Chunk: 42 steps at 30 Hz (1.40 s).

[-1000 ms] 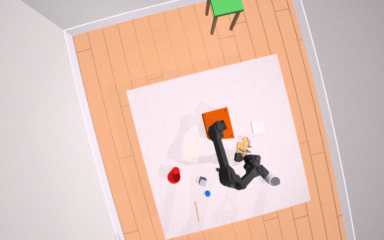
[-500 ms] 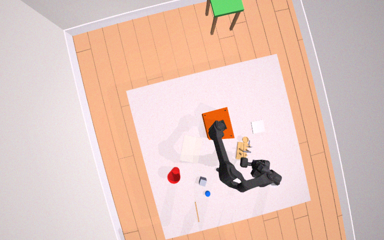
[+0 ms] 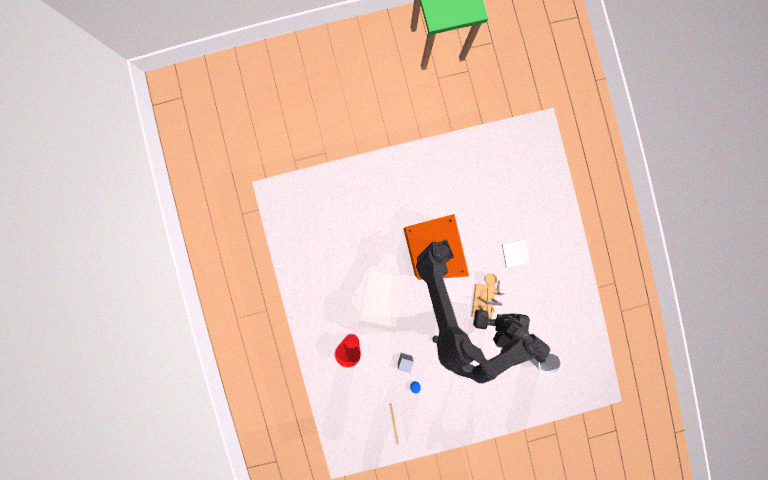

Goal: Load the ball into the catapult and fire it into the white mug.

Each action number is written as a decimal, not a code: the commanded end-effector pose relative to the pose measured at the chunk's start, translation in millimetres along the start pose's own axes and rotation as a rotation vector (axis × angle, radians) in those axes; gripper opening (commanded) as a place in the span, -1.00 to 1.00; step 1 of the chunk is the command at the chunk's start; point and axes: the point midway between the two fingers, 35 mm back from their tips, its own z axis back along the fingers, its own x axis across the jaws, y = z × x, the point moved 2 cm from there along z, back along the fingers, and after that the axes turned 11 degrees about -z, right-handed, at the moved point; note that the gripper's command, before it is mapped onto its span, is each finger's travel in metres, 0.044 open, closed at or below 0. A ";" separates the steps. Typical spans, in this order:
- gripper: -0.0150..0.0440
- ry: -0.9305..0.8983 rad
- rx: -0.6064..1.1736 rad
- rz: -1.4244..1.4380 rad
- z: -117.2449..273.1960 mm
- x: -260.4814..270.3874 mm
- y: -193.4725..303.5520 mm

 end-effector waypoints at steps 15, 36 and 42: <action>1.00 0.000 -0.006 0.008 -28.0 0.5 0.5; 1.00 0.003 -0.007 0.007 -58.0 -1.0 0.8; 0.73 -0.003 -0.007 0.001 -55.0 0.3 -0.6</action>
